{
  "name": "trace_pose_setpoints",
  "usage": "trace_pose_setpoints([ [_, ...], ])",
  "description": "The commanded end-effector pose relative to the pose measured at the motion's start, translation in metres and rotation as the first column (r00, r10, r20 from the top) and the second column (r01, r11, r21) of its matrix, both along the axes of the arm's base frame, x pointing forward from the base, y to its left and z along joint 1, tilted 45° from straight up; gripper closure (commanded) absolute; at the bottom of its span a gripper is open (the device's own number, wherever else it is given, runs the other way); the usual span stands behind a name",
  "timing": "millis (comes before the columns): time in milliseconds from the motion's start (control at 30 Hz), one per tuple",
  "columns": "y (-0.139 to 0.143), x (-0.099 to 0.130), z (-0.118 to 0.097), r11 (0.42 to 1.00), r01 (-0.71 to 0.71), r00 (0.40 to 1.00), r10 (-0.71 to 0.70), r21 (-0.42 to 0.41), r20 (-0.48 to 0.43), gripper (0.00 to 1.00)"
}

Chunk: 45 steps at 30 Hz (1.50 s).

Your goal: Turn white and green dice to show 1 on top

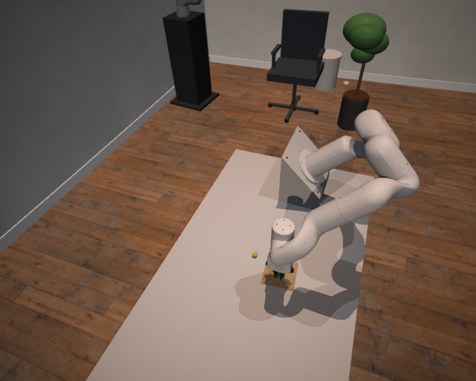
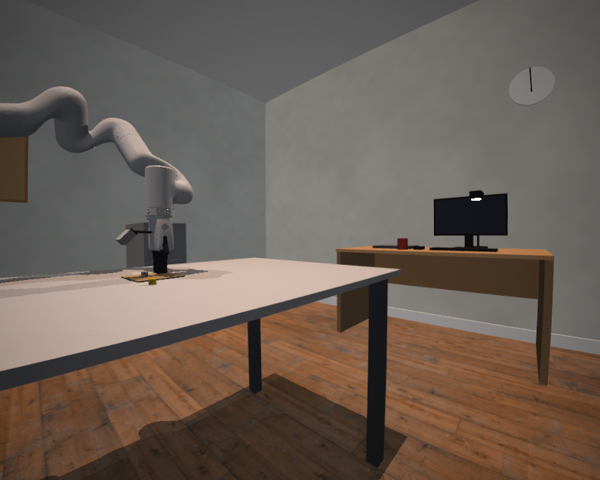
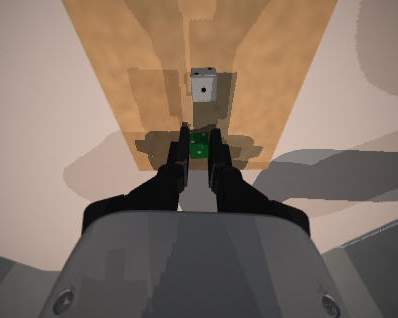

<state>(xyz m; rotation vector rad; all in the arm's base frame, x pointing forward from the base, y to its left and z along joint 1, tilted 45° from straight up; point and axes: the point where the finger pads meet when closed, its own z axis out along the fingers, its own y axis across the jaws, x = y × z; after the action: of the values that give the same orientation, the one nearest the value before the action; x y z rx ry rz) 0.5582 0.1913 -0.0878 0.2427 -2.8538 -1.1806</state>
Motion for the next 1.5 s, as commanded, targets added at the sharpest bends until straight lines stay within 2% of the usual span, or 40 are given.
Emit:
trace_pose_setpoints([
  [0, 0.0004, 0.001, -0.0003, 1.0, 0.001, 1.0, -0.001, 0.0, 0.002, 0.89],
  [1467, 0.0019, 0.0007, -0.0019, 1.0, 0.001, 1.0, -0.001, 0.0, 0.002, 0.89],
])
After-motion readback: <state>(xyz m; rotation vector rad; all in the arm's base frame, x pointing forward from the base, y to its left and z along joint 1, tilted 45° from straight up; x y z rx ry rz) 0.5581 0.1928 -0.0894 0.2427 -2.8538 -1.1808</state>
